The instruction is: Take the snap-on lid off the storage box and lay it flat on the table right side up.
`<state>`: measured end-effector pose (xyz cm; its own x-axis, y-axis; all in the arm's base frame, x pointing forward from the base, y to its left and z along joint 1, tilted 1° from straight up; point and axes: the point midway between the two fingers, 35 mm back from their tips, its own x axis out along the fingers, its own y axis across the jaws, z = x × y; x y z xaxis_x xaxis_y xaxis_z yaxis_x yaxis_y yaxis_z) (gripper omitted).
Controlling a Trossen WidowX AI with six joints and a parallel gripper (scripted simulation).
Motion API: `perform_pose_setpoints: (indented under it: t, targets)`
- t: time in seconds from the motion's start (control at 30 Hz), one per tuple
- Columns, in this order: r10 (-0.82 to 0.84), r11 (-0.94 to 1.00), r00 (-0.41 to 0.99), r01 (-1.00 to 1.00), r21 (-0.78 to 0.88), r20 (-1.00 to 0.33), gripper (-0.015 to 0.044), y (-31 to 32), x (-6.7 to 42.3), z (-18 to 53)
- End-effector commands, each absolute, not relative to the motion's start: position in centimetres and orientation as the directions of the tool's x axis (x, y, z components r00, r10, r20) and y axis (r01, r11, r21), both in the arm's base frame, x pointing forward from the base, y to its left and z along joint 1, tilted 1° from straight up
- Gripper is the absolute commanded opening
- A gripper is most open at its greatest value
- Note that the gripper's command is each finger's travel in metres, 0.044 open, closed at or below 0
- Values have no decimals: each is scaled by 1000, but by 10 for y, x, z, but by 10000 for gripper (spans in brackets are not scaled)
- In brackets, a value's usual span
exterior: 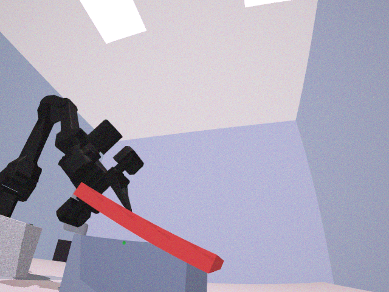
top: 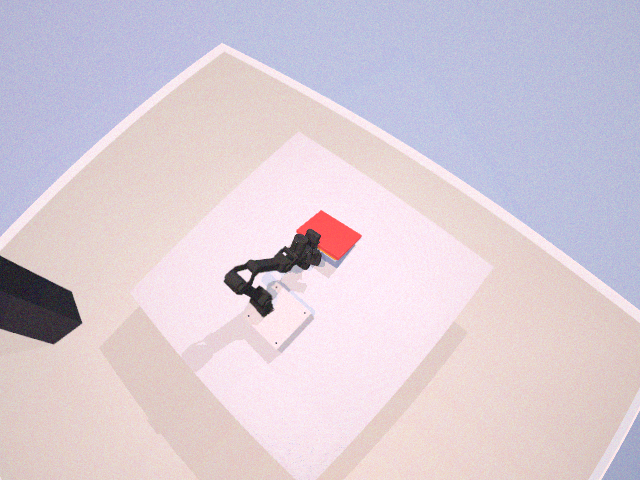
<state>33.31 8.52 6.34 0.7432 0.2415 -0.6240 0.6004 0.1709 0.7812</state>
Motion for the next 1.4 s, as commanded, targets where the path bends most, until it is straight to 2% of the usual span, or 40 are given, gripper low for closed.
perform_pose_setpoints:
  t: [0.0,1.37]
  targets:
    - [240,169,745,599,783,-622,0,86,336,70]
    - [240,169,747,596,785,-620,0,94,365,126]
